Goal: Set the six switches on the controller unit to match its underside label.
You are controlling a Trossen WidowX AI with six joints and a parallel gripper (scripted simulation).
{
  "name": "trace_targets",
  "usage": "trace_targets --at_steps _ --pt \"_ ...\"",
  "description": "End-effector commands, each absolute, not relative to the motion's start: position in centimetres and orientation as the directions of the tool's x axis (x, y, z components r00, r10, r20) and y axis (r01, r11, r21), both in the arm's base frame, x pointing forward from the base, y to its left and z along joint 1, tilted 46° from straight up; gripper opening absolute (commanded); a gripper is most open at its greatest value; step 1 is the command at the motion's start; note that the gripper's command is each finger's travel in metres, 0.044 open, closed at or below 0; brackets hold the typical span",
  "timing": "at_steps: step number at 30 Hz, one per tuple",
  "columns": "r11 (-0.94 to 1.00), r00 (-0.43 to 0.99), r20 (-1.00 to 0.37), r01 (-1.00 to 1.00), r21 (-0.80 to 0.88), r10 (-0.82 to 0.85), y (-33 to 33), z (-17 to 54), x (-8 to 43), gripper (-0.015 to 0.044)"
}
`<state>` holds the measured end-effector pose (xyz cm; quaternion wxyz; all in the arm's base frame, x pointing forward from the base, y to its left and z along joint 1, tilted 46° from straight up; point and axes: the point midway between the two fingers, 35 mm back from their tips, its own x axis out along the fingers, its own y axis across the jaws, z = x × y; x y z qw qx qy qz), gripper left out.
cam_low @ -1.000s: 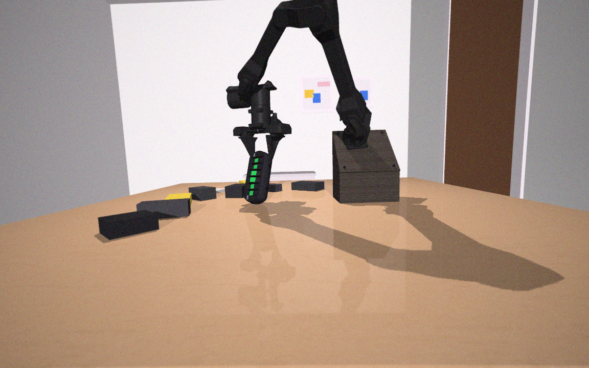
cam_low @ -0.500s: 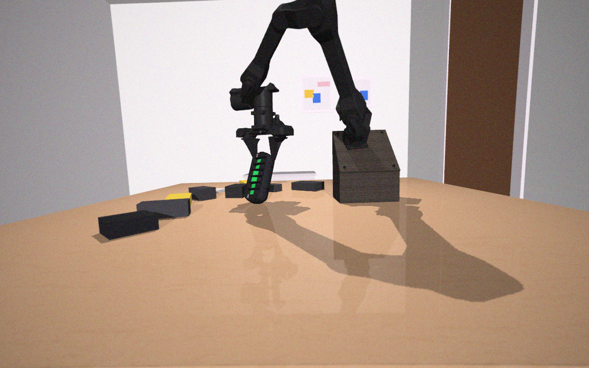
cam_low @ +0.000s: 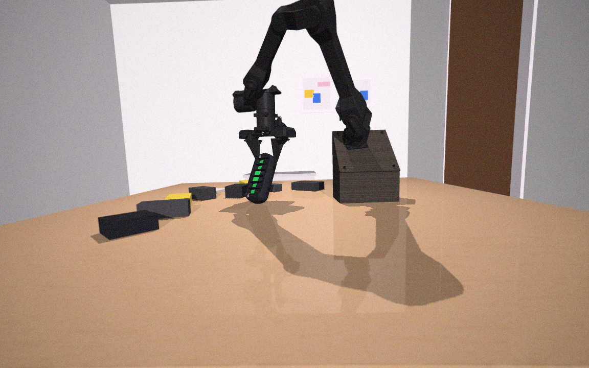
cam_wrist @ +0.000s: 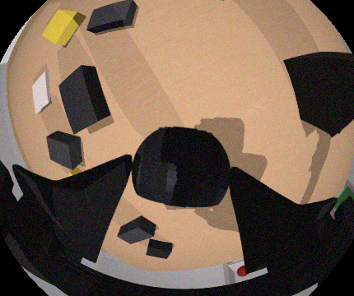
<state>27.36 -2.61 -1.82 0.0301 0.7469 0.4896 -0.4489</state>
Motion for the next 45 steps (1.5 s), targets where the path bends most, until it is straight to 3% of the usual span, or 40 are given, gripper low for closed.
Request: trace_targets --at_steps 1,45 --pt "-0.502 0.1 -0.693 0.763 -0.408 0.714 -2.0 -2.3 26.8 0.0338" --pt "-0.502 0.099 -0.693 0.762 -0.408 0.714 -2.0 -5.3 25.2 0.0338"
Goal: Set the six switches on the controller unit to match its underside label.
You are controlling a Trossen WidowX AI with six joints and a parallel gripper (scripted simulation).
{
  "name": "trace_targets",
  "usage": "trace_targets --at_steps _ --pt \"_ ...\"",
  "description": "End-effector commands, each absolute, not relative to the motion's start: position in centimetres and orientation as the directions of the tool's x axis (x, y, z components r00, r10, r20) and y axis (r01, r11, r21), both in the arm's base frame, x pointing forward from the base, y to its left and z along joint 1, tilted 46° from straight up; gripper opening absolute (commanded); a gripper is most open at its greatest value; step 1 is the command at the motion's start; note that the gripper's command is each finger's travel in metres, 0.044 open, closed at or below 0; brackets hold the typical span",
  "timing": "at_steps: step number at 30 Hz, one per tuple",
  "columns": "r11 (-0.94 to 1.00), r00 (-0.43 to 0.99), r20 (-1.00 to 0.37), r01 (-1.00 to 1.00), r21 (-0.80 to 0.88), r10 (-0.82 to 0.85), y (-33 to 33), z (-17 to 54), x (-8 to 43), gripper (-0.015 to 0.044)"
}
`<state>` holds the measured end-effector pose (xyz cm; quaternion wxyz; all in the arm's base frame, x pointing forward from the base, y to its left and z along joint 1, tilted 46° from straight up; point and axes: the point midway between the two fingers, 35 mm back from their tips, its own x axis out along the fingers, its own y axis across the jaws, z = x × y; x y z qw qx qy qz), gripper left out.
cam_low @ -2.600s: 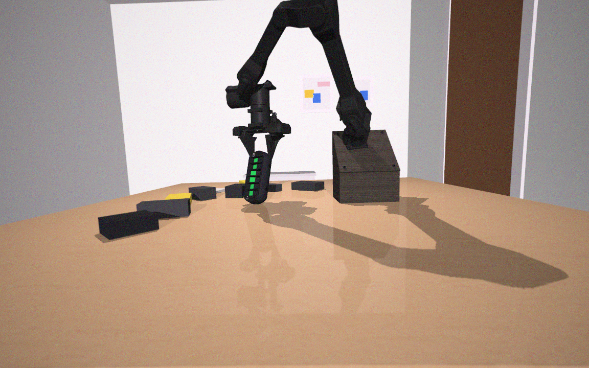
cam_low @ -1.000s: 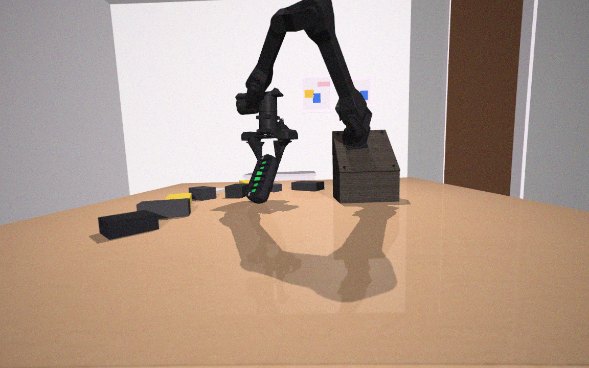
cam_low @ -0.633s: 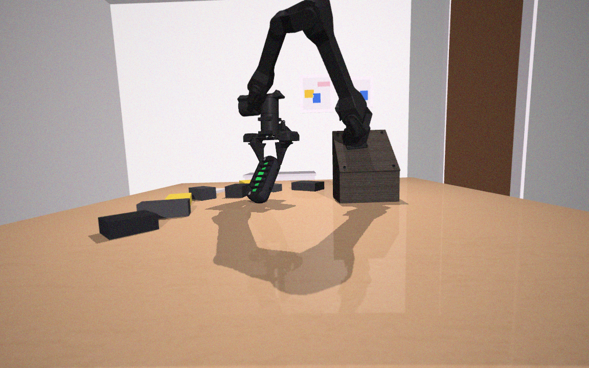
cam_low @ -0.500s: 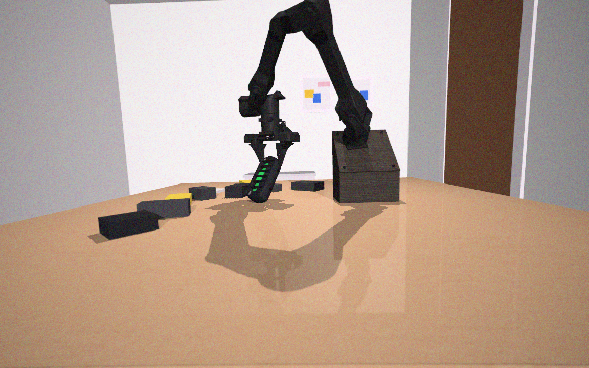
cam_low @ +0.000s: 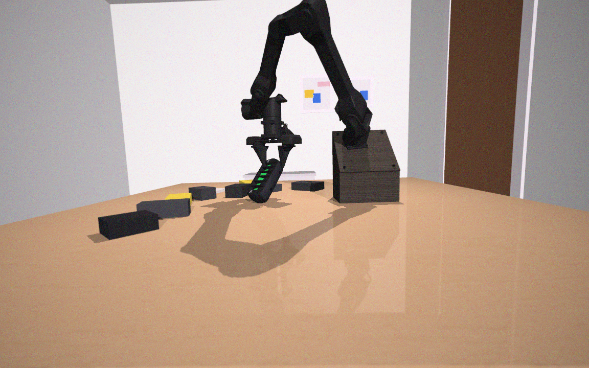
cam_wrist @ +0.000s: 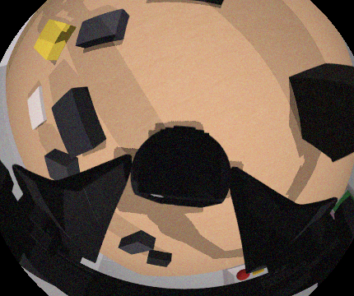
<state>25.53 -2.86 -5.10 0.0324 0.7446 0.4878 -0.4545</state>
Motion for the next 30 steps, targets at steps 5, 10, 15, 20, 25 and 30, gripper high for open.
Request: trace_targets --at_steps 5,10,15,20,25,30 --pt "-0.502 0.099 -0.693 0.762 -0.408 0.714 -2.0 -5.6 25.0 0.0338" --pt "-0.502 0.099 -0.693 0.762 -0.408 0.714 -1.9 -6.0 24.9 0.0338" --pt "-0.502 0.099 -0.693 0.762 -0.408 0.714 -1.9 -6.3 24.7 0.0338" --pt "-0.502 0.099 -0.693 0.762 -0.408 0.714 -1.8 -6.7 24.6 0.0338" --pt "-0.502 0.099 -0.693 0.762 -0.408 0.714 -1.7 -7.0 24.4 0.0338" --pt "-0.502 0.099 -0.693 0.762 -0.408 0.714 -1.6 -7.4 24.3 0.0338"
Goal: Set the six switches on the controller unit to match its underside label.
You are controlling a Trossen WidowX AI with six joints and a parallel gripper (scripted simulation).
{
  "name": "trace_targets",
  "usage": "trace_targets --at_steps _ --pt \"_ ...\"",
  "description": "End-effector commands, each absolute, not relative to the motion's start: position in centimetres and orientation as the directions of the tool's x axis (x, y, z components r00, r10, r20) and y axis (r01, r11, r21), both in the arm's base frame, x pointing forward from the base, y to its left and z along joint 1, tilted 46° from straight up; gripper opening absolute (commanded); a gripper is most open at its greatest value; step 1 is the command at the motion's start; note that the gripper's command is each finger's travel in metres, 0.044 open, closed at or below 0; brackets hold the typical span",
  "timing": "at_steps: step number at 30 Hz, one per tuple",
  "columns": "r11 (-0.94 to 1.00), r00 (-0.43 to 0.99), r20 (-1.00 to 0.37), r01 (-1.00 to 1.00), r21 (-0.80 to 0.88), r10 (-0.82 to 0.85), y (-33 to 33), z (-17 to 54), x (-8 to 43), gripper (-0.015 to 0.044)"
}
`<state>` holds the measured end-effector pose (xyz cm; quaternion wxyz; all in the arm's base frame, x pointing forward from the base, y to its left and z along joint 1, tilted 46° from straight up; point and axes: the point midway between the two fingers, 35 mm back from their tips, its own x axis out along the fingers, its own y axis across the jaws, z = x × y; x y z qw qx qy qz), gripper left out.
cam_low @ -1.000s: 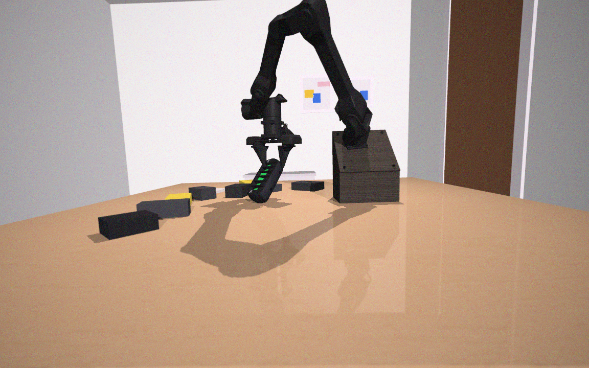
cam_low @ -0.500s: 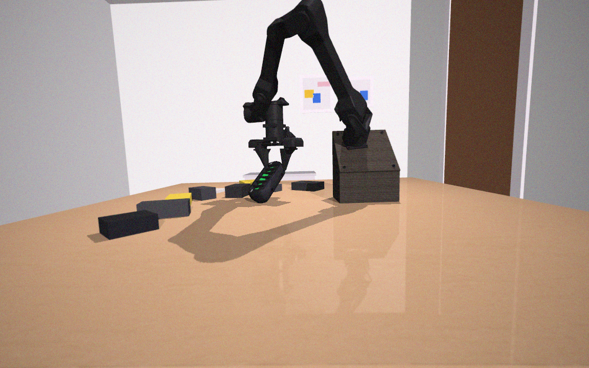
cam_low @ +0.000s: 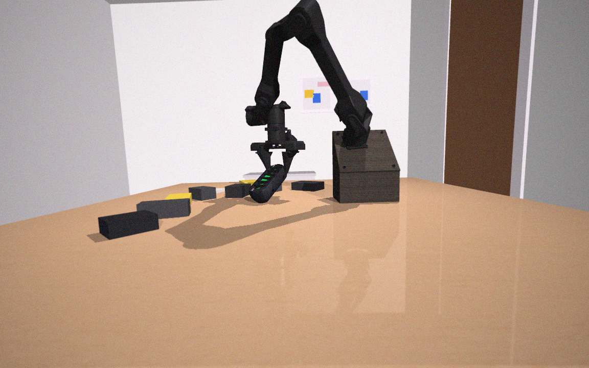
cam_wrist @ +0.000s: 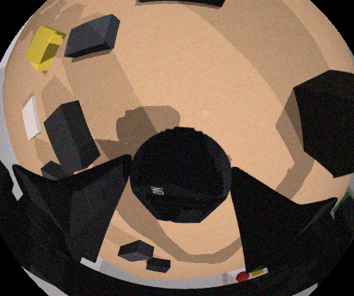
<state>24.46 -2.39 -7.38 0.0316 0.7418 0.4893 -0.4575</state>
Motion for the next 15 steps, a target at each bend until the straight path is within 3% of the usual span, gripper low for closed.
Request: trace_targets --at_steps 1,15 --pt "-0.502 0.099 -0.693 0.762 -0.408 0.714 -1.59 -7.46 24.27 0.0338" --pt "-0.502 0.099 -0.693 0.762 -0.409 0.714 -1.27 -8.44 23.94 0.0338"
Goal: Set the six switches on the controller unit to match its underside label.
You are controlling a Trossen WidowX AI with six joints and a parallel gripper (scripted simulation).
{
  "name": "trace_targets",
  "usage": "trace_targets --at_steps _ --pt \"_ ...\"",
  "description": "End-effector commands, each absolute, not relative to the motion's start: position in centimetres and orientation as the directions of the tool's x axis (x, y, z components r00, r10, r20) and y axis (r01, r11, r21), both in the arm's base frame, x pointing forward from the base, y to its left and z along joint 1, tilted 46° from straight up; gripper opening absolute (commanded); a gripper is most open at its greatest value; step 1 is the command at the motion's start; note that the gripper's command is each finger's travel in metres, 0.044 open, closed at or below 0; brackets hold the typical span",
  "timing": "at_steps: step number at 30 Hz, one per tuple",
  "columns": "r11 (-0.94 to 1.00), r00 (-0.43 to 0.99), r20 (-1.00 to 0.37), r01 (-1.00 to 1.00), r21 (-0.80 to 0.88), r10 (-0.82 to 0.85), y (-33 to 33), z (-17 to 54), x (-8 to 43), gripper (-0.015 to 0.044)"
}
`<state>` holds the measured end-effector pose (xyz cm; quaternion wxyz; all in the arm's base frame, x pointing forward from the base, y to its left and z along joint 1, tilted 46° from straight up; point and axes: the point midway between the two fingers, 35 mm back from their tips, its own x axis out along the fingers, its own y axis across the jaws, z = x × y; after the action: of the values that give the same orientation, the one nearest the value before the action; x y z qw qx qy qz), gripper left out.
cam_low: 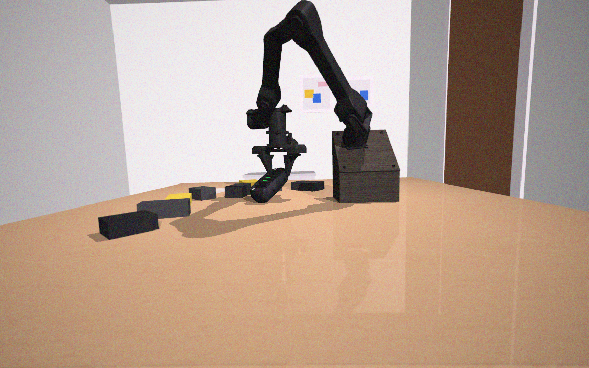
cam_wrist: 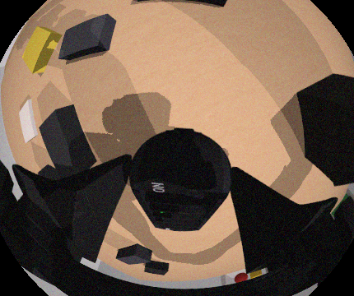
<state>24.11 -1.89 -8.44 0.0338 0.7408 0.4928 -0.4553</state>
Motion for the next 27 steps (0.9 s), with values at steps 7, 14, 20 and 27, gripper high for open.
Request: trace_targets --at_steps 7,14,20,27 --pt "-0.502 0.099 -0.693 0.762 -0.409 0.714 -1.1 -8.9 23.8 0.0338" --pt "-0.502 0.099 -0.693 0.762 -0.409 0.714 -0.9 -9.4 23.7 0.0338" --pt "-0.502 0.099 -0.693 0.762 -0.409 0.714 -0.7 -9.8 23.6 0.0338" --pt "-0.502 0.099 -0.693 0.762 -0.409 0.715 -0.4 -10.3 23.5 0.0338"
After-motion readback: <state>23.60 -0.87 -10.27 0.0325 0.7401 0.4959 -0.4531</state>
